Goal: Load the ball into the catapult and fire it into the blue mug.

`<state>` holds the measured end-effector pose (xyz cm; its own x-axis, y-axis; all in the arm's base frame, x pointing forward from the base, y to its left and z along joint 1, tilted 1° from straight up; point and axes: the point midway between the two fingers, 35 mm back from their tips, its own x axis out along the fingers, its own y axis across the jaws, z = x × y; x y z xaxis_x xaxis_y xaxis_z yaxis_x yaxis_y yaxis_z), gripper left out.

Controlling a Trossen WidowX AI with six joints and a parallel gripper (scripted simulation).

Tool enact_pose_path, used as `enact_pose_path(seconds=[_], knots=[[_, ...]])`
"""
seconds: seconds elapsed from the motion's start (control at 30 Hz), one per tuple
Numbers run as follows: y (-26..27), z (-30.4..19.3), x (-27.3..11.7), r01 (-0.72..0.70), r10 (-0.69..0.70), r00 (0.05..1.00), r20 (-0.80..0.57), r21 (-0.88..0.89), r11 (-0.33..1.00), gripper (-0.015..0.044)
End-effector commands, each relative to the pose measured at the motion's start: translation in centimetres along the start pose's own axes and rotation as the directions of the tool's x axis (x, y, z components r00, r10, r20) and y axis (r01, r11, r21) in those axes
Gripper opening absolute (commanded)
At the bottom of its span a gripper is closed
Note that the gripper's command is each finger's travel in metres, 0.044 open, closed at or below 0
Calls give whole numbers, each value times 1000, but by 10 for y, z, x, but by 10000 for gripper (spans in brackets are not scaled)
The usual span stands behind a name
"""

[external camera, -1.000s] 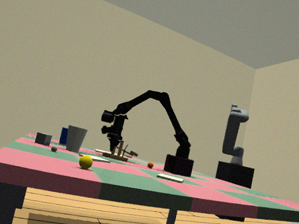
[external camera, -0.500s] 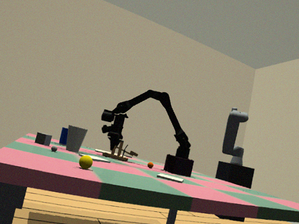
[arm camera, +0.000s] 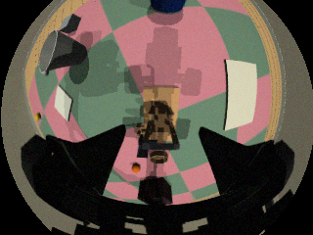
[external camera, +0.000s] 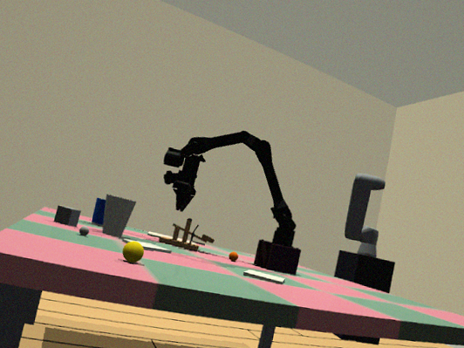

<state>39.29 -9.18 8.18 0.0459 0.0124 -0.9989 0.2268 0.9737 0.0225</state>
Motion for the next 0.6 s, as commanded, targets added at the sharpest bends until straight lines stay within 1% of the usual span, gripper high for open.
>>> enact_pose_path(seconds=[0.0, 0.1, 0.57], knots=[[0, -1, 8, -3, 3, 1000, -9, -3, 1000, 440], [0, -2, 42, -3, 3, 1000, -9, -3, 1000, 440], [0, -1, 55, -3, 3, 1000, -9, -3, 1000, 440]])
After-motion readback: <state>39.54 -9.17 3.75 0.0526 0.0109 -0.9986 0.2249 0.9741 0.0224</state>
